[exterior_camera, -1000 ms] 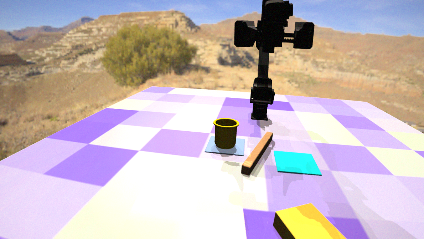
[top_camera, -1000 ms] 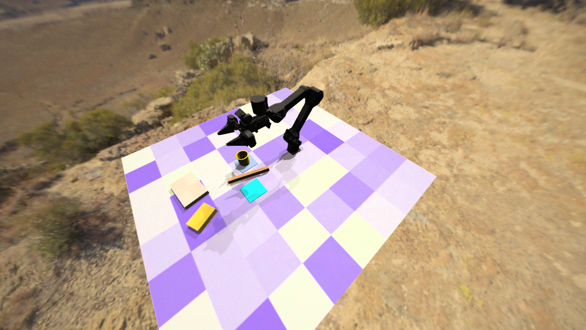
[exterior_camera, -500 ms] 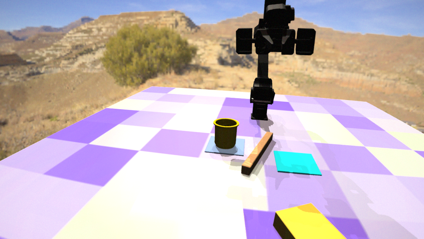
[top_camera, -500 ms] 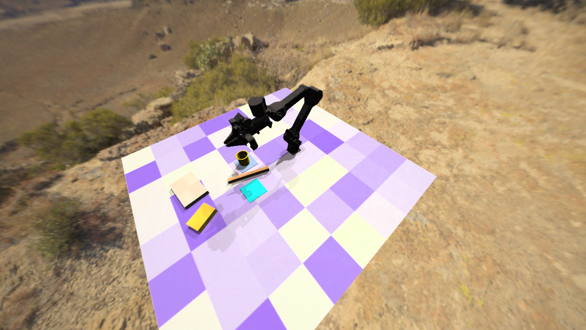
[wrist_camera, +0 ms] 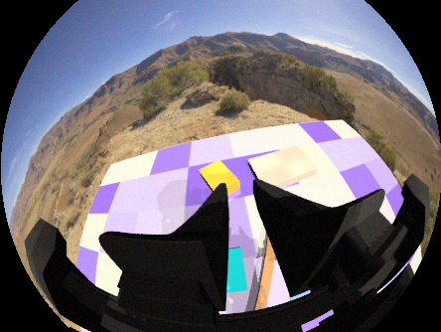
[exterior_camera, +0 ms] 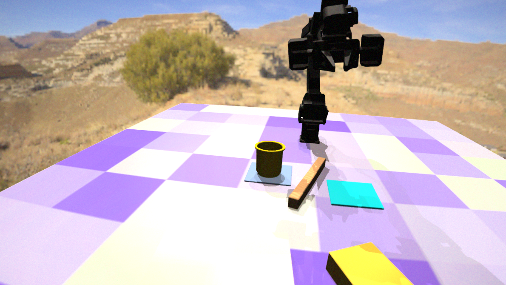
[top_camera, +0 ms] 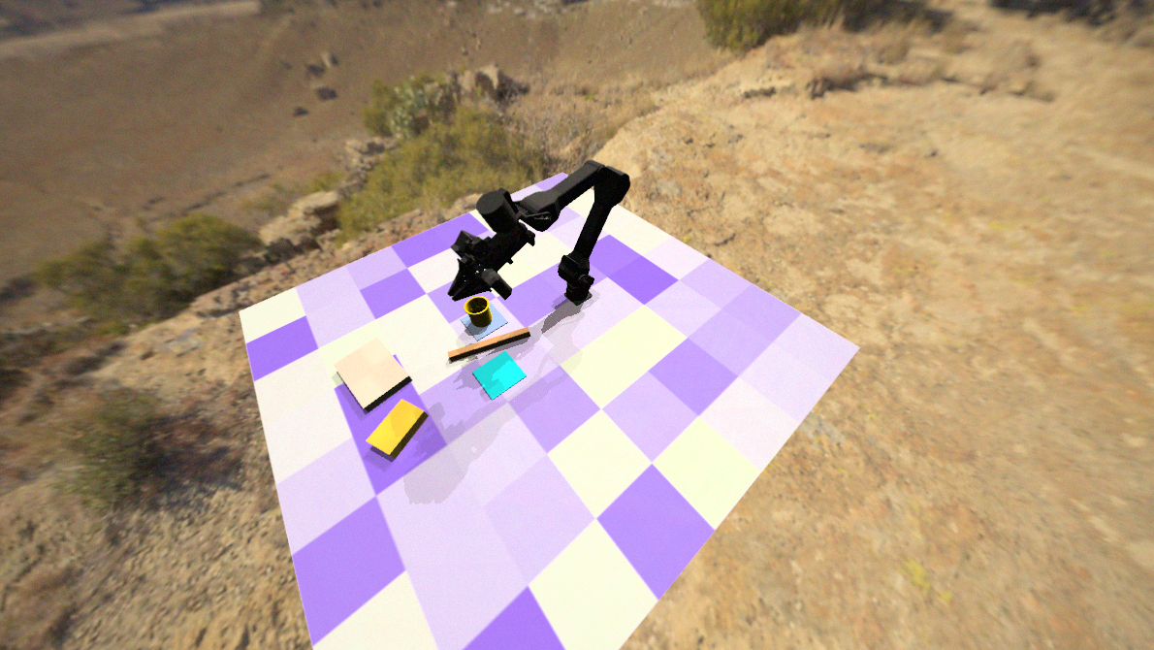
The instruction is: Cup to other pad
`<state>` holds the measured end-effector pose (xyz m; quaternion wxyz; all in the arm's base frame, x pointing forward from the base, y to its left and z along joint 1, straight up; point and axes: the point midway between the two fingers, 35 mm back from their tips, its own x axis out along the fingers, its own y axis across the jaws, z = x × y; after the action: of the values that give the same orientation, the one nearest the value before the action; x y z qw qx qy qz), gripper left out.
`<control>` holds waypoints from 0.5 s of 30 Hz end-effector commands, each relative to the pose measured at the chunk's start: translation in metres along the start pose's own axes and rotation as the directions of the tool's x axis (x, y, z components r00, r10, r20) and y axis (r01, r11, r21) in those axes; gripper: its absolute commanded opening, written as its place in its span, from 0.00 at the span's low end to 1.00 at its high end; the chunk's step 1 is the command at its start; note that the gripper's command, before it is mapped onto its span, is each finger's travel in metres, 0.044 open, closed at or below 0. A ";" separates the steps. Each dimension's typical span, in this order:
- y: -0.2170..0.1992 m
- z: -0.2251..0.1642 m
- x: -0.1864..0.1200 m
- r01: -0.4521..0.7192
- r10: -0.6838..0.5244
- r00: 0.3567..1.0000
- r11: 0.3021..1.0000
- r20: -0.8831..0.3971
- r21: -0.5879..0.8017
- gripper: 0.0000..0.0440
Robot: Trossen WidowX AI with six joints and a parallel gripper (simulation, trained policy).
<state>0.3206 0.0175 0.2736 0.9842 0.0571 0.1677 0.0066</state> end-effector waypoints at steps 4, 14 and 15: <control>0.004 -0.002 0.000 0.002 0.000 0.997 1.000 -0.079 0.025 0.21; 0.009 -0.014 0.001 0.019 -0.007 0.971 0.999 -0.237 0.048 0.23; 0.009 -0.015 0.001 0.021 -0.008 0.967 0.999 -0.253 0.048 0.23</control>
<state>0.3163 0.0279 0.2583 0.9559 0.0771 0.2835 0.0049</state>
